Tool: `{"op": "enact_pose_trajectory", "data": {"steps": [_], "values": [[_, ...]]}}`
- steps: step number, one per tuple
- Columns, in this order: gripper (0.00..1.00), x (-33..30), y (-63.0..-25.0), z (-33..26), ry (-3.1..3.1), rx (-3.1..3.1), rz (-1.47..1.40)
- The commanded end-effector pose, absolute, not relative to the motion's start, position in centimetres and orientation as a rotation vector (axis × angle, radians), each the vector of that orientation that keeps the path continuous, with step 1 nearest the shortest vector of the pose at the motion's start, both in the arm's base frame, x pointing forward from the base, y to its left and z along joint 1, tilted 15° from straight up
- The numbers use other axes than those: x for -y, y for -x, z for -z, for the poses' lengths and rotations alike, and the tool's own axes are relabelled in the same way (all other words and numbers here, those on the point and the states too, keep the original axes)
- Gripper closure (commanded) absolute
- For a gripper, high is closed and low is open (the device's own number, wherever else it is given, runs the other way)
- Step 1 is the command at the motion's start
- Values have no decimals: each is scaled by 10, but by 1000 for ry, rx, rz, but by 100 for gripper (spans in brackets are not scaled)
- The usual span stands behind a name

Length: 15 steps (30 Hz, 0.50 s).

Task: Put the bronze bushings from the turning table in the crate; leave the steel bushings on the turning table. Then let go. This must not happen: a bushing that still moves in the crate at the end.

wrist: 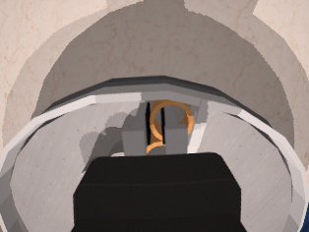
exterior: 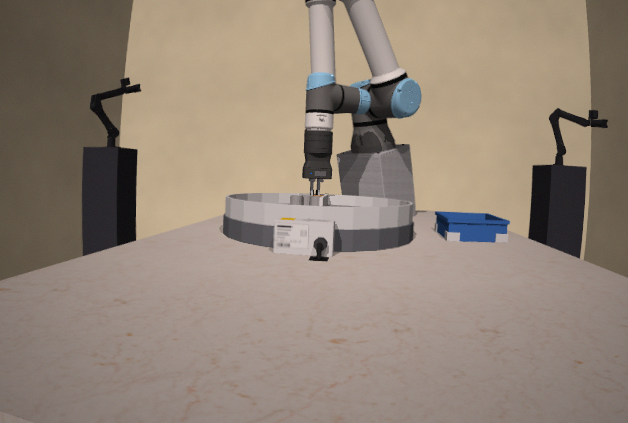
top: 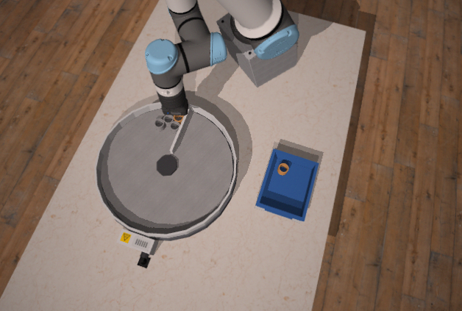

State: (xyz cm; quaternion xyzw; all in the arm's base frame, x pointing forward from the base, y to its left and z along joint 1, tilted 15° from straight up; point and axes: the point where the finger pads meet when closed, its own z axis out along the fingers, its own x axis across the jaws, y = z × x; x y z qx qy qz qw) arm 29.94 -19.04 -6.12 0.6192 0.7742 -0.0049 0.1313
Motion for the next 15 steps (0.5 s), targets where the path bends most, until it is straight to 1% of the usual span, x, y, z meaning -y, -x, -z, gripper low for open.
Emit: {"op": "enact_pose_trajectory", "data": {"steps": [1,15], "values": [[100,191,-300,61,-1797,-2247,15],[100,193,-300,60,-1797,-2248,13]]}}
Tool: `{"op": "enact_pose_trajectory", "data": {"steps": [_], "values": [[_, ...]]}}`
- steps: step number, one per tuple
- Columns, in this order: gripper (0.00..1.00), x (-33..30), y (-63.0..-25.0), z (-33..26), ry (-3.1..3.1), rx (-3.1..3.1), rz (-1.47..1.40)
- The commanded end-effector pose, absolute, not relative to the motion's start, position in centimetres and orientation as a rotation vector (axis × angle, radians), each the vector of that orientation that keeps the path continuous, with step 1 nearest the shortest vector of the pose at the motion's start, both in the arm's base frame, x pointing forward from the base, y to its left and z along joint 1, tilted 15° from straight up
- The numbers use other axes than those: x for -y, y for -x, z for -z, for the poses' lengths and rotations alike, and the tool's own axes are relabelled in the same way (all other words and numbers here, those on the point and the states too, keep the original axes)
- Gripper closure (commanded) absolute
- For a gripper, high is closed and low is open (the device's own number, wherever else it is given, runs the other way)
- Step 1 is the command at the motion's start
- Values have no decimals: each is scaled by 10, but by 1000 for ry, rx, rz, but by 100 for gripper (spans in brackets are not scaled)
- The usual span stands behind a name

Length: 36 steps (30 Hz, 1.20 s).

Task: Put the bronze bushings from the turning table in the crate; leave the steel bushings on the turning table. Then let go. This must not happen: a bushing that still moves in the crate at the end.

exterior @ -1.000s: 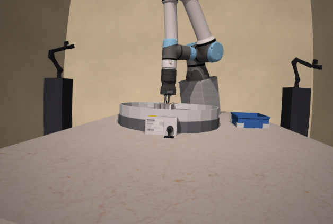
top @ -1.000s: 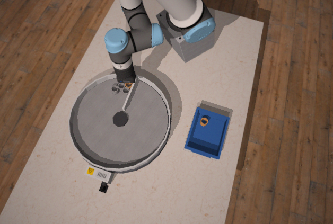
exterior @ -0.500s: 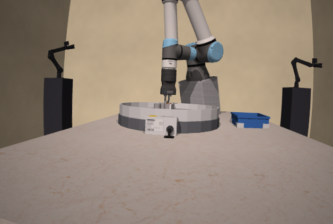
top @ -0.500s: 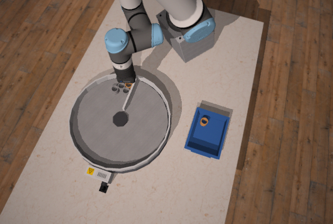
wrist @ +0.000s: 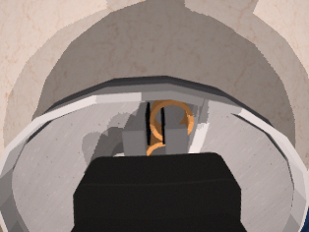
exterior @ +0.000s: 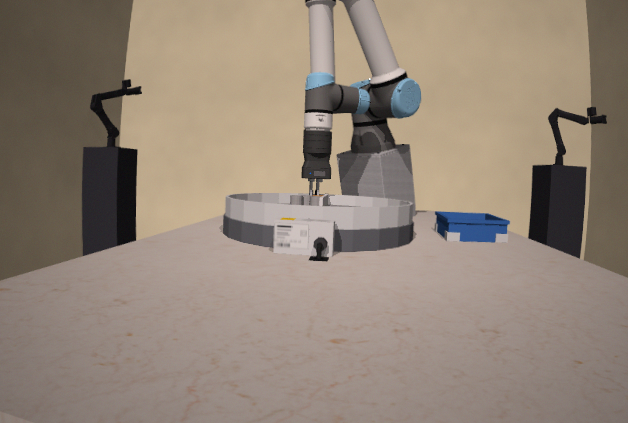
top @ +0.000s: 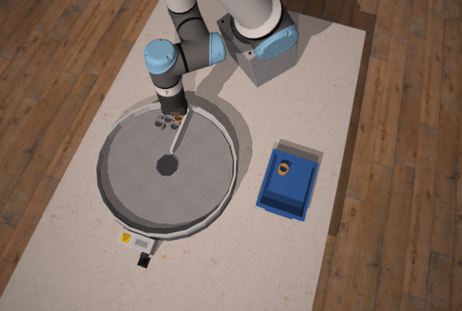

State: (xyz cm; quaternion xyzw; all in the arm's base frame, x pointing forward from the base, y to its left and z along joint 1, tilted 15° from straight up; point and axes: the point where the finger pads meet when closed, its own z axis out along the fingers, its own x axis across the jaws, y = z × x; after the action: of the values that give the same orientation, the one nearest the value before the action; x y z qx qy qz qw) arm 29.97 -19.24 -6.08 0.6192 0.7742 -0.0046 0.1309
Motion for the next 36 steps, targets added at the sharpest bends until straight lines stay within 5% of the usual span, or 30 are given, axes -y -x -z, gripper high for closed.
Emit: {"op": "enact_pose_trajectory", "data": {"steps": [1,36], "values": [[100,193,-300,60,-1797,-2248,13],[100,191,-297,46,-1797,-2248,13]]}}
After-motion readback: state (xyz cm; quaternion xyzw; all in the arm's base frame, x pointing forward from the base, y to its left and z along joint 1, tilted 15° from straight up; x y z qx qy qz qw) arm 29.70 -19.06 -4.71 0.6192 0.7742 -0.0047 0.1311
